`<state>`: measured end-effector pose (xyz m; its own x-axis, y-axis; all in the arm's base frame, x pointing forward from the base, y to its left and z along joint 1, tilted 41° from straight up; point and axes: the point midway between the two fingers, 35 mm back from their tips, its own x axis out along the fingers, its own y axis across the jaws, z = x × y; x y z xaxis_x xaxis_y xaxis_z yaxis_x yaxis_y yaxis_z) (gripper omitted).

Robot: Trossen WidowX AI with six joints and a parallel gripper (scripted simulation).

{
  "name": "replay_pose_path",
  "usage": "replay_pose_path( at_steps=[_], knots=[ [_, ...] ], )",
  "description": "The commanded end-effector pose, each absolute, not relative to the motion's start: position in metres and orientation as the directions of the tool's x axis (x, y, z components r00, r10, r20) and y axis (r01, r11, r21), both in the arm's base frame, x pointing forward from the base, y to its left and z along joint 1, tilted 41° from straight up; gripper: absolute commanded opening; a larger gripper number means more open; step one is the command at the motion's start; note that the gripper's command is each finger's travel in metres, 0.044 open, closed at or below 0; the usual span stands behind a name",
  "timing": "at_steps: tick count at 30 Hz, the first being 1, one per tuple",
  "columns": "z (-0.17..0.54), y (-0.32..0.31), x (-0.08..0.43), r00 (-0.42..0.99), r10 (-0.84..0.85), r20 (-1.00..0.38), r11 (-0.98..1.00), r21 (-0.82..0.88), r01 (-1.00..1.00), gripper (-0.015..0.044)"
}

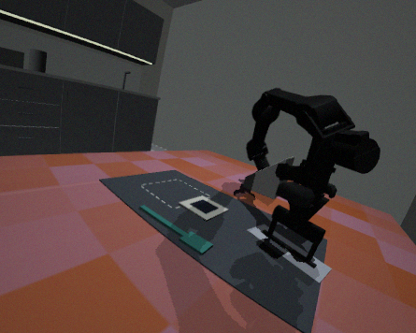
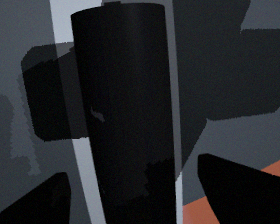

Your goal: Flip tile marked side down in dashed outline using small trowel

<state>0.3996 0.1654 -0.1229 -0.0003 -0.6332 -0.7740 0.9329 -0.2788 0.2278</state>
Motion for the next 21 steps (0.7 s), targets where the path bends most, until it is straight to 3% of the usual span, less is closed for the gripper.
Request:
replay_pose_path(
  at_steps=[1,6,21],
  knots=[
    [-0.1263,0.1608,0.3986,-0.005,-0.64,-0.768,-0.273,0.221,0.936,0.0244],
    [-0.1263,0.1608,0.3986,-0.005,-0.64,-0.768,-0.273,0.221,0.936,0.0132],
    [-0.1263,0.1608,0.3986,-0.005,-0.64,-0.768,-0.273,0.221,0.936,0.013]
  ],
)
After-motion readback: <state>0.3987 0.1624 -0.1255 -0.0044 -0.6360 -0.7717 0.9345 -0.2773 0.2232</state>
